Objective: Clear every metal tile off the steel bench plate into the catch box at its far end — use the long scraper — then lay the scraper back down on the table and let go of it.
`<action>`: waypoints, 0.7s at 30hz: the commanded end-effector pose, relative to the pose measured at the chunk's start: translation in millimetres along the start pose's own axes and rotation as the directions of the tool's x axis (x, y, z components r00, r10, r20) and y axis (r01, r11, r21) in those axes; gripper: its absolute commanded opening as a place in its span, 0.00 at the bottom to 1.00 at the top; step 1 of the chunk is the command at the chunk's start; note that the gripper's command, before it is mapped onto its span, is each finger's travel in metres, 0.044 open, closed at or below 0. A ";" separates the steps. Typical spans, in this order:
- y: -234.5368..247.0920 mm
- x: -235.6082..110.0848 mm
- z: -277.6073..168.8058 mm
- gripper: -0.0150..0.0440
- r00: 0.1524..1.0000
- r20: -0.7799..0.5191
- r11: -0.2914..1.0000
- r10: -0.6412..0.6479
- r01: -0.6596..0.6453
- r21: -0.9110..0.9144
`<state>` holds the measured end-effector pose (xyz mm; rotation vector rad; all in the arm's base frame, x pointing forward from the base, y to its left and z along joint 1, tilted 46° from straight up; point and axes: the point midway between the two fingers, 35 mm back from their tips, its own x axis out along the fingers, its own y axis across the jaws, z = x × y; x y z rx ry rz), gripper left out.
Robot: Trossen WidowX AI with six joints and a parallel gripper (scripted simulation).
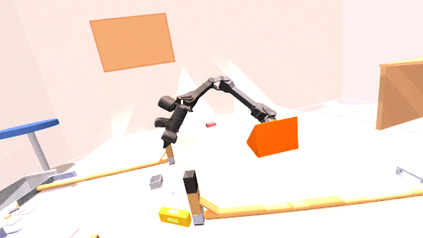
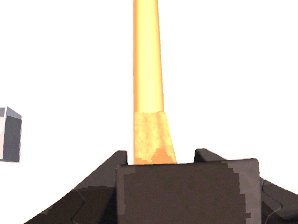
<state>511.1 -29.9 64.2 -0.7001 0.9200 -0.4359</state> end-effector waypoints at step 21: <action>1.9 8.9 12.8 0.25 1.000 0.006 1.000 0.000 0.000 0.001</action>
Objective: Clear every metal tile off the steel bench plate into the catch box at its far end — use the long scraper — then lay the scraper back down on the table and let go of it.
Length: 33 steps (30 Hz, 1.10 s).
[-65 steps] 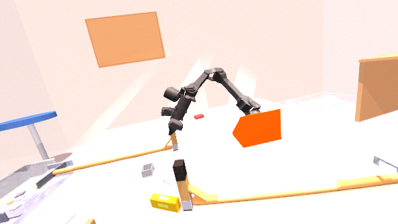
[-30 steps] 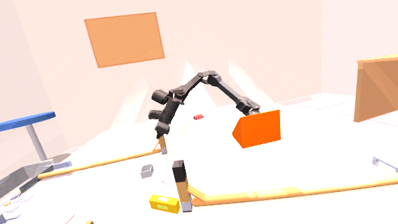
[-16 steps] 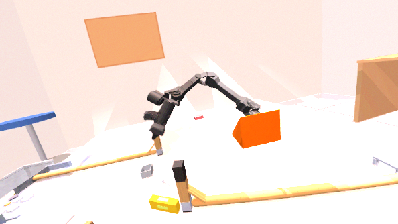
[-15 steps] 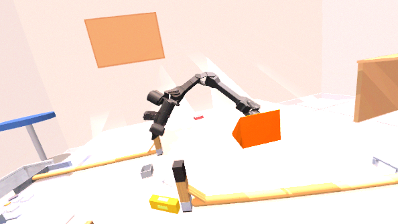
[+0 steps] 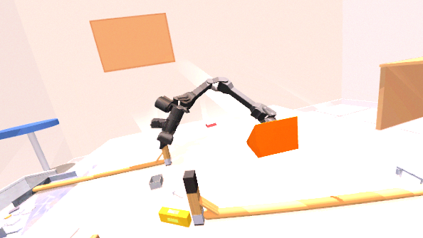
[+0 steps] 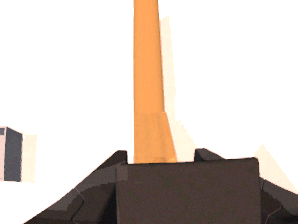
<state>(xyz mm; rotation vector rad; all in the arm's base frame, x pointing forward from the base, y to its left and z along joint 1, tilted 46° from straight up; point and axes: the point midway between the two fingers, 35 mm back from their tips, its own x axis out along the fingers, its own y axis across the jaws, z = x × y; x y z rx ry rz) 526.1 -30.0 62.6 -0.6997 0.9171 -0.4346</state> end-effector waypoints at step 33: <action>-0.8 -32.9 -24.3 0.25 1.000 0.007 1.000 0.004 -0.004 0.000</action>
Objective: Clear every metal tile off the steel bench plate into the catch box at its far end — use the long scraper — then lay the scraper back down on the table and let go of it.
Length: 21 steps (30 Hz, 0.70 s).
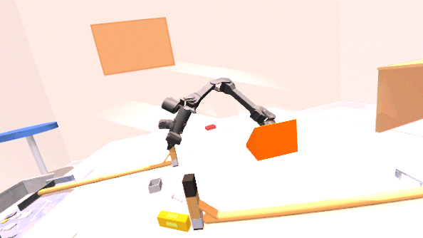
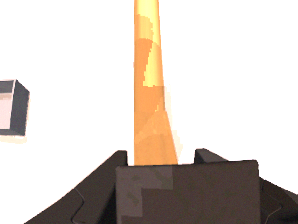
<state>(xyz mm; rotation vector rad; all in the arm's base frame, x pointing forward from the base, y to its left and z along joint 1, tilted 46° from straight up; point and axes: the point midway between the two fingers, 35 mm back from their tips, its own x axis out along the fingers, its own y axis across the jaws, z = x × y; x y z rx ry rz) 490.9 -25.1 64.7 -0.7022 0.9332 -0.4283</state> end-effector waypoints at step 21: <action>-2.4 -31.8 -20.8 0.25 1.000 0.019 1.000 -0.002 0.001 0.008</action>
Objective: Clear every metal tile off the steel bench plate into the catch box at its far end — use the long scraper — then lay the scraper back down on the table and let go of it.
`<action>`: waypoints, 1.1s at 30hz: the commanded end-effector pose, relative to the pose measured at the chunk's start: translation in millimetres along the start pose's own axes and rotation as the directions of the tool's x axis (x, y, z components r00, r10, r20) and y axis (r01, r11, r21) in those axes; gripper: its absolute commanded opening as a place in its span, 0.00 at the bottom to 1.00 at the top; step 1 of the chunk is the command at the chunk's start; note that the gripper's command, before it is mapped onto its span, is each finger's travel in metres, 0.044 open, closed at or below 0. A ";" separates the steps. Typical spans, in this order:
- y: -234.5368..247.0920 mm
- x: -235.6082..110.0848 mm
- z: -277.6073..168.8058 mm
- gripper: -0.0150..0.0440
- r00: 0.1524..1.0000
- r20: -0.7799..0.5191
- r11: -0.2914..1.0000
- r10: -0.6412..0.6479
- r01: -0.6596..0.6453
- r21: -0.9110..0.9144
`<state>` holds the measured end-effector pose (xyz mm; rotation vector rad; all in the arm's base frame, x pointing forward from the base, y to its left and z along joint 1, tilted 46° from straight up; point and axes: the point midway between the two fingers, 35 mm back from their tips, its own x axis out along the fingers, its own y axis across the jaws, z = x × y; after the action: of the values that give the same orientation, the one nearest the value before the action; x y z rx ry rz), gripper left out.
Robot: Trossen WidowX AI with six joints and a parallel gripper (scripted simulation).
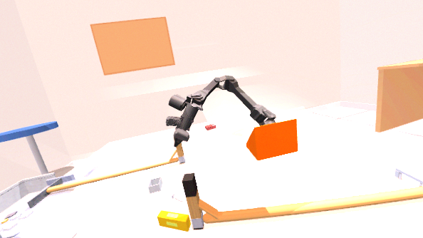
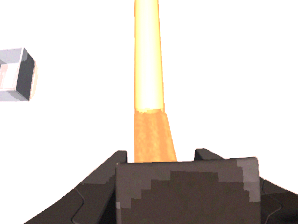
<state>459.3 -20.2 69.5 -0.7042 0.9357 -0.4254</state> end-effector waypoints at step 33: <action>-3.0 -40.1 -39.7 0.25 1.000 0.023 1.000 -0.001 0.001 0.009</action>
<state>407.9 -15.8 74.0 -0.7050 0.9319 -0.4200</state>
